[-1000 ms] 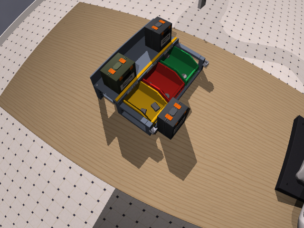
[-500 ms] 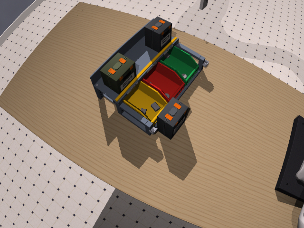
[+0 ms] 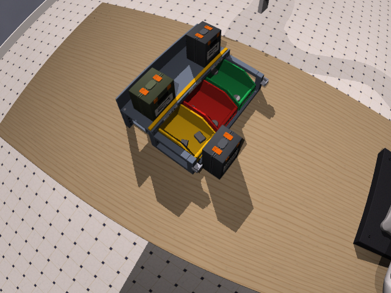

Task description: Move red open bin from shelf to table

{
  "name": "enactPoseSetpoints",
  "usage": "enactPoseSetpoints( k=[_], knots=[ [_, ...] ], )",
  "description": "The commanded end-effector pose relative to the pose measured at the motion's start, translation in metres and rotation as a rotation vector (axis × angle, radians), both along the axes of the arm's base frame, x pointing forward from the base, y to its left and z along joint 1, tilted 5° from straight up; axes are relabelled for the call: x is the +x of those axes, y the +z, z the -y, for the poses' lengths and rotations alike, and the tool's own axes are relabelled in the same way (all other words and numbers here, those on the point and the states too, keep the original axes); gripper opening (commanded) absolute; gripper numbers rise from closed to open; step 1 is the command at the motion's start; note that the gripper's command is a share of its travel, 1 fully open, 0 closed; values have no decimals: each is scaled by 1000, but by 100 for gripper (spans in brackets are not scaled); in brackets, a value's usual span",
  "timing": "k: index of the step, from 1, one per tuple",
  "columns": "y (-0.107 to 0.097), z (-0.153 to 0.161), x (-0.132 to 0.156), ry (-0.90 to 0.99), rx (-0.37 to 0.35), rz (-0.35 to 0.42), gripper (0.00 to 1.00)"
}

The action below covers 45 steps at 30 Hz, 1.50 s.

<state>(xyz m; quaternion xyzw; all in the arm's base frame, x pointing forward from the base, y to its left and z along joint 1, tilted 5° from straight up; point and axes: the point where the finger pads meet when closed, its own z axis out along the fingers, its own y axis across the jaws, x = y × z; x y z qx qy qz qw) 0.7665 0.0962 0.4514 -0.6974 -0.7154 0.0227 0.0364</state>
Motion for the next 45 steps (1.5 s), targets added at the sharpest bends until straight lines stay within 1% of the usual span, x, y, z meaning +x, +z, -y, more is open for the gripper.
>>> enactPoseSetpoints(
  k=[1,28,33,45],
  knots=[
    [0,0,0,0,0,0,57],
    [0,0,-2,0,0,0,57],
    [-50,-1,-6,0,0,0,57],
    [-50,-1,-6,0,0,0,57]
  ],
)
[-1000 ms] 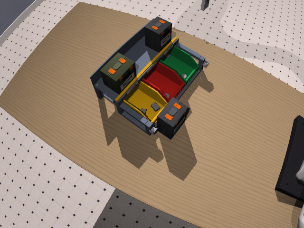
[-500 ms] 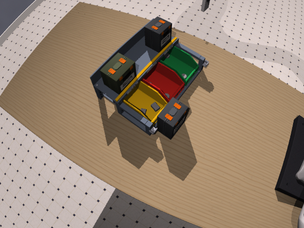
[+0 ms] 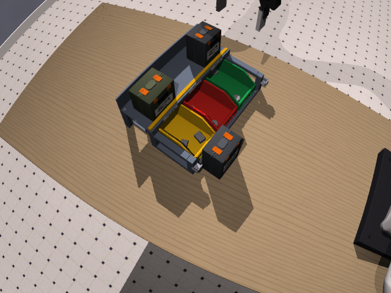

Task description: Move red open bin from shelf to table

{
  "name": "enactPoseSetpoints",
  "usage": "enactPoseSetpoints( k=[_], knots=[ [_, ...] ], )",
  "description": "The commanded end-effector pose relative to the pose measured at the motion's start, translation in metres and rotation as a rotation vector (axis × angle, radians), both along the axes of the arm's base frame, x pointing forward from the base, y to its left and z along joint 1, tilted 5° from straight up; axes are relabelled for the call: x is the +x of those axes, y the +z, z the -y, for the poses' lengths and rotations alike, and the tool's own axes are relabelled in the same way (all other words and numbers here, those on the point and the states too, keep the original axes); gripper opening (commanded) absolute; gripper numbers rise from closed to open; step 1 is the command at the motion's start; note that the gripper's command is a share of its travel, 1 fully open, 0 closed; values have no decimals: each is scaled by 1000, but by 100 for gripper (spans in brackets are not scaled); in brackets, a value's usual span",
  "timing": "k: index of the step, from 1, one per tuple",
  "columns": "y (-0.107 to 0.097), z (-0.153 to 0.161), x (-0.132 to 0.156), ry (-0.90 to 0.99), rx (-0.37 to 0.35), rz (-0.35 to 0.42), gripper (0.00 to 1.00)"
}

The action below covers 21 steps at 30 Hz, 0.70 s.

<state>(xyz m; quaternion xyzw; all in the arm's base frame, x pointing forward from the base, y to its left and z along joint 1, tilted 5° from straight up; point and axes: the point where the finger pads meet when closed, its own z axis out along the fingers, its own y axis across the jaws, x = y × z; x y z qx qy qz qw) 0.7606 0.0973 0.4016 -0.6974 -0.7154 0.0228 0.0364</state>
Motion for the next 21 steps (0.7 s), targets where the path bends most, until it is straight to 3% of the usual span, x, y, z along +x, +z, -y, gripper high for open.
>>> enactPoseSetpoints(
  k=[1,5,17,21],
  knots=[
    [-10,0,-1,0,0,0,57],
    [-50,-1,-4,0,0,0,57],
    [-50,-1,-4,0,0,0,57],
    [-90,-2,-8,0,0,0,57]
  ],
)
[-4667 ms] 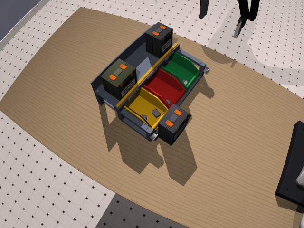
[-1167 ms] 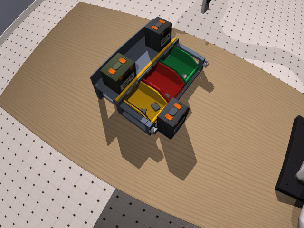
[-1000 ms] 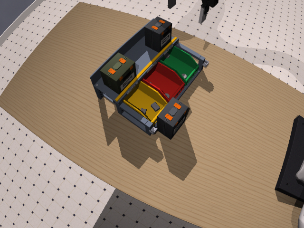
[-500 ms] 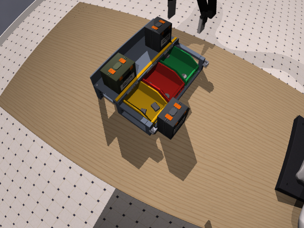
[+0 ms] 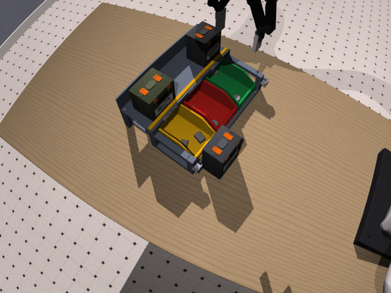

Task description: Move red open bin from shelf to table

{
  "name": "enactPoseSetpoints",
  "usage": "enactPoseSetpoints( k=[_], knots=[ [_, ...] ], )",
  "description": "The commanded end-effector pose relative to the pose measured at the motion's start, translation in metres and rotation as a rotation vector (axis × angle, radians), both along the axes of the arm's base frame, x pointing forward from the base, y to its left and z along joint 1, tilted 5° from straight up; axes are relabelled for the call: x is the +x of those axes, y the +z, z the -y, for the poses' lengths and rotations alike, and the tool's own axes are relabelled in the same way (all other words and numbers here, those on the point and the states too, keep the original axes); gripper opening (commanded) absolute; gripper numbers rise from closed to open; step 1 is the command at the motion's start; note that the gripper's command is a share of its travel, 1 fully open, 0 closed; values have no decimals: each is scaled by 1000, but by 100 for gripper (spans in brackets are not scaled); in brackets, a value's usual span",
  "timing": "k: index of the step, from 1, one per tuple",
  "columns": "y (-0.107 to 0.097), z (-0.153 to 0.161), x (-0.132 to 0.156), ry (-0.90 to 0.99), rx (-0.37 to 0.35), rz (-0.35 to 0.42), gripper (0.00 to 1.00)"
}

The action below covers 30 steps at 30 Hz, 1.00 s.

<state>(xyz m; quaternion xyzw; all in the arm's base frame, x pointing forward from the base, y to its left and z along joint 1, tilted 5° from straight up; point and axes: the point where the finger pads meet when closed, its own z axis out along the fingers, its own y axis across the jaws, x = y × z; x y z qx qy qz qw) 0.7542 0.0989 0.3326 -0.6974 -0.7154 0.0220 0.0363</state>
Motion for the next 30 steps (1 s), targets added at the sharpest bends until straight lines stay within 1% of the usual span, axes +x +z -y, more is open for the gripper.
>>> enactPoseSetpoints(
  k=[1,13,18,30],
  knots=[
    [-30,0,-2,0,-1,-1,57],
    [-30,0,-2,0,-1,-1,57],
    [-80,-1,-7,0,-1,-1,57],
    [-80,-1,-7,0,-1,-1,57]
  ],
)
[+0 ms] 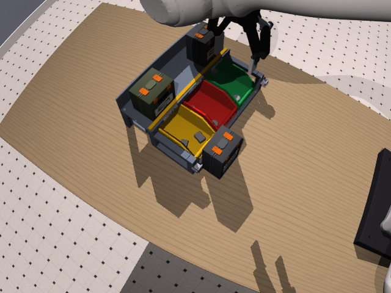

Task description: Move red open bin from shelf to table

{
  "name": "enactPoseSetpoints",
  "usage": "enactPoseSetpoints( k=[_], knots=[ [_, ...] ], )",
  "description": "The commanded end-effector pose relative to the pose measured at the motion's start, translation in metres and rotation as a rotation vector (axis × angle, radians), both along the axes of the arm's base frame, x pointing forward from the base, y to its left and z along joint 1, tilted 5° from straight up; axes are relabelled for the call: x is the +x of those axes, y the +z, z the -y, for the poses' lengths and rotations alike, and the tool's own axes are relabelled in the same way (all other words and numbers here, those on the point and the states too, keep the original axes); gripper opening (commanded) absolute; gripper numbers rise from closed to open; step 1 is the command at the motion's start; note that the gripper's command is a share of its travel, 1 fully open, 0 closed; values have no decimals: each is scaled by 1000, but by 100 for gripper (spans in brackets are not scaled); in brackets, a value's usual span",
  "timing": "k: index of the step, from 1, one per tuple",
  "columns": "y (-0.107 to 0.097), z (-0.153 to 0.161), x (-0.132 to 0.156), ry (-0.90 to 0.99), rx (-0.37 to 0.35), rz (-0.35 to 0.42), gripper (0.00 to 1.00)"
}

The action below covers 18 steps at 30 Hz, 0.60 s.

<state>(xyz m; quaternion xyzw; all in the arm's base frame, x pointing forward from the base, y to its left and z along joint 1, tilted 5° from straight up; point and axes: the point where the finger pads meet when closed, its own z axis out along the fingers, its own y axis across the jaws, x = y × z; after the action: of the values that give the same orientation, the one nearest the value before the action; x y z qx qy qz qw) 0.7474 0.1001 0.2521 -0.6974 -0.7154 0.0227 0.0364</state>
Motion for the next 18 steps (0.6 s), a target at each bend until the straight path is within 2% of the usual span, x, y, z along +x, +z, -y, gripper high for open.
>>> enactPoseSetpoints(
  k=[1,5,17,18],
  knots=[
    [-10,0,-1,0,0,0,57],
    [-50,-1,-4,0,0,0,57],
    [-50,-1,-4,0,0,0,57],
    [-61,-1,-5,0,0,0,57]
  ],
)
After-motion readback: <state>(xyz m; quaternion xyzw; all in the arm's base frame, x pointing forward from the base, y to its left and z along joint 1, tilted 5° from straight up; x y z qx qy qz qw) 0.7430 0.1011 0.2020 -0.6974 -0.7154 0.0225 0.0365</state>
